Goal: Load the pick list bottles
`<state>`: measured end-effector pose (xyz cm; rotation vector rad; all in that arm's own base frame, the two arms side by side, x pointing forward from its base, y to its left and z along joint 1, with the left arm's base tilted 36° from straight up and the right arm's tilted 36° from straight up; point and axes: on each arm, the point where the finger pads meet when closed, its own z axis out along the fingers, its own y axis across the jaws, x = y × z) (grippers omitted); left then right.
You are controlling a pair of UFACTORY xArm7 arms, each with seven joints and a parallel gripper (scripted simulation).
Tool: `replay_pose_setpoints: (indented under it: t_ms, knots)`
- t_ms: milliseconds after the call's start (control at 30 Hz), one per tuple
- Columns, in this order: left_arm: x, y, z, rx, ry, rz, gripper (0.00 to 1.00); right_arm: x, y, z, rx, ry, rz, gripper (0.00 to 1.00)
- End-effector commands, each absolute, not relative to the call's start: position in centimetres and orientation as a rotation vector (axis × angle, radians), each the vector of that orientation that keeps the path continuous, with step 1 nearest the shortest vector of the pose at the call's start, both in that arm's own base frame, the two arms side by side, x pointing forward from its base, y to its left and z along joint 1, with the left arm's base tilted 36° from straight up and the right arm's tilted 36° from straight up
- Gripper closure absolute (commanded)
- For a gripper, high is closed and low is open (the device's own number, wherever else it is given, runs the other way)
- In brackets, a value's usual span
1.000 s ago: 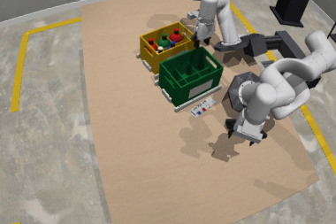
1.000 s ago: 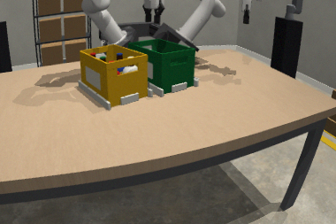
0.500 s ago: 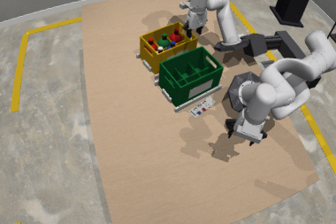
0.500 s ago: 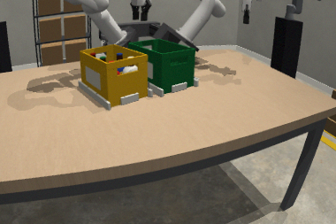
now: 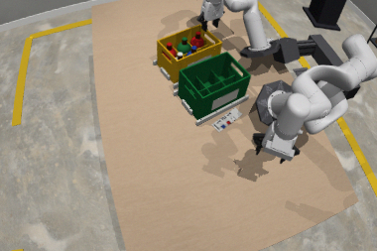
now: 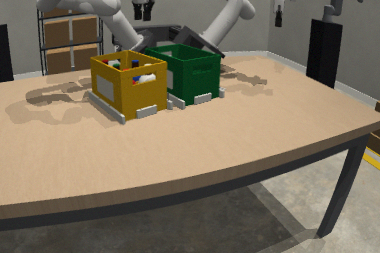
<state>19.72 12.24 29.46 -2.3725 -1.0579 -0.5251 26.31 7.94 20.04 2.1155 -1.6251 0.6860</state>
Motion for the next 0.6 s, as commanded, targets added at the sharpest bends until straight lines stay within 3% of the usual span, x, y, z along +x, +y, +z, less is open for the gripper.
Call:
replay_pose_setpoints:
  t_ms: [0,567]
  knots:
    - [19.77,12.22,29.59,-2.372,-1.057,-0.529,0.00,26.33,7.26,21.12,2.123,-1.622,0.687,0.35]
    - [19.77,12.22,29.59,-2.372,-1.057,-0.529,0.00,26.43,6.44,22.03,2.123,-1.622,0.687,0.35]
